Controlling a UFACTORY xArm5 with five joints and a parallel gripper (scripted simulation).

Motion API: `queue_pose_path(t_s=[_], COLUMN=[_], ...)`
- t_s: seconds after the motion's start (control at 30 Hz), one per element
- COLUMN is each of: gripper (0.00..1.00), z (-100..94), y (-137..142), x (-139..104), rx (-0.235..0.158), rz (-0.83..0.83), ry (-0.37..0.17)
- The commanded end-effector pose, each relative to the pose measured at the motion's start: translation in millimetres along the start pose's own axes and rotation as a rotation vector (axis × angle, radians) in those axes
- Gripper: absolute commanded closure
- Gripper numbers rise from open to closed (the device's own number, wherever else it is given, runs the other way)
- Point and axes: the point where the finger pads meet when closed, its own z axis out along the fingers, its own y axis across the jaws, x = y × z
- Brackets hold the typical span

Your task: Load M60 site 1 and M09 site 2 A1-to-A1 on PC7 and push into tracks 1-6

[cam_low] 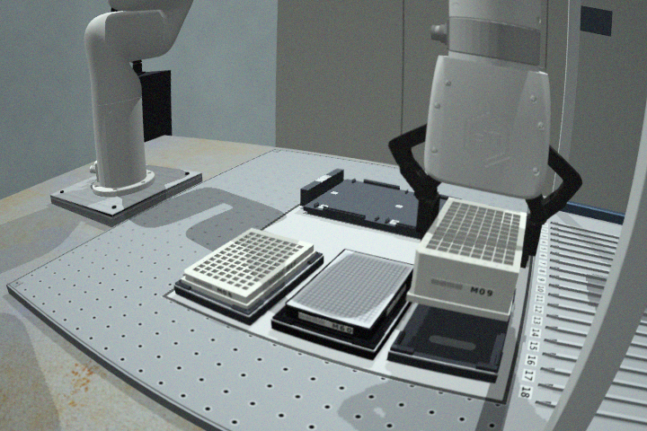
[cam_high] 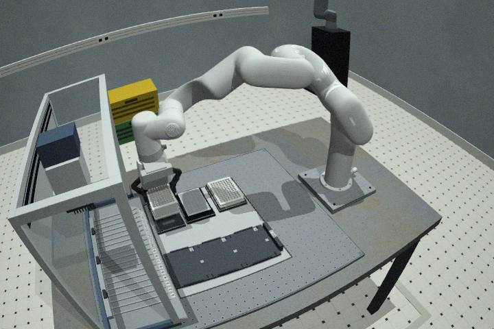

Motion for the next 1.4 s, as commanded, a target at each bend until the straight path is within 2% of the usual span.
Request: queue_pose_path(t_s=[0.0,1.37], gripper=[1.00,1.00], z=[-9.0,-67.4], y=[1,1], x=[0,-1], rx=[-0.005,-0.005], rz=[0.000,0.000], ry=[0.004,0.004])
